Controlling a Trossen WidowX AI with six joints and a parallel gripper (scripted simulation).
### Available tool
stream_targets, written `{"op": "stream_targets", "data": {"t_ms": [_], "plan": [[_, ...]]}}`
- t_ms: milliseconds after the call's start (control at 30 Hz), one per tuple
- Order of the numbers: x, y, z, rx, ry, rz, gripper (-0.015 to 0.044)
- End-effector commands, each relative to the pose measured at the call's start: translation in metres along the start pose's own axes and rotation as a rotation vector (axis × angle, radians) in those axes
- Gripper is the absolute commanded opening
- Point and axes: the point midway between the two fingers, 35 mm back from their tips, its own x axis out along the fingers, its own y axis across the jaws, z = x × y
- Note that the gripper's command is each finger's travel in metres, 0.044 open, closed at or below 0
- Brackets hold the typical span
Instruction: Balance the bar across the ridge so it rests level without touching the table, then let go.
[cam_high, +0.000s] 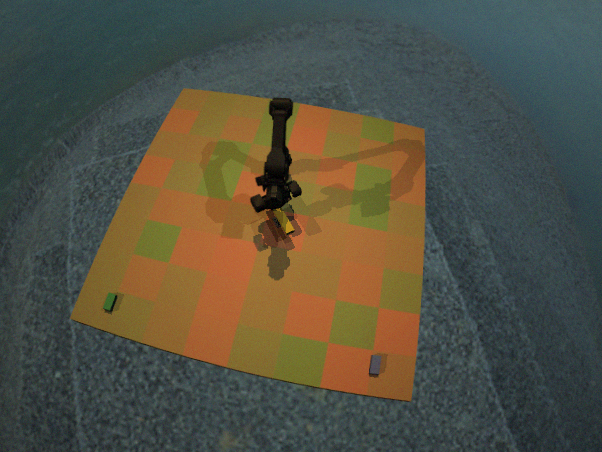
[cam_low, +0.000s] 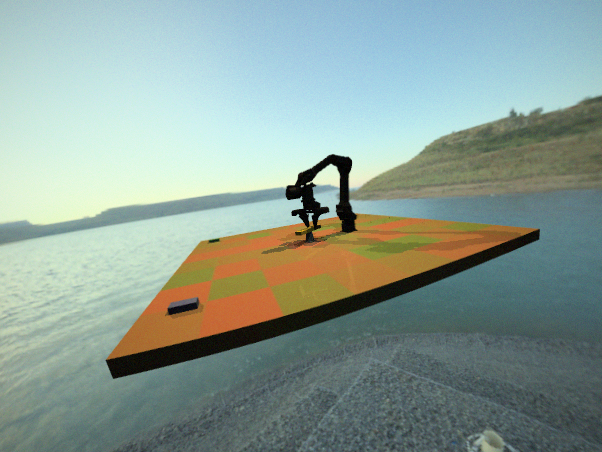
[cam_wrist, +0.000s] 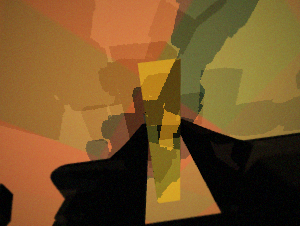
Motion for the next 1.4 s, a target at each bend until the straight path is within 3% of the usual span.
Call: {"op": "stream_targets", "data": {"t_ms": [0, 1200, 1367], "plan": [[0.0000, 0.0000, 0.0000, 0.000, 0.000, 0.000, 0.0169], [0.0000, 0.0000, 0.0000, 0.000, 0.000, 0.000, 0.0185], [0.0000, 0.0000, 0.0000, 0.000, 0.000, 0.000, 0.0316]]}}
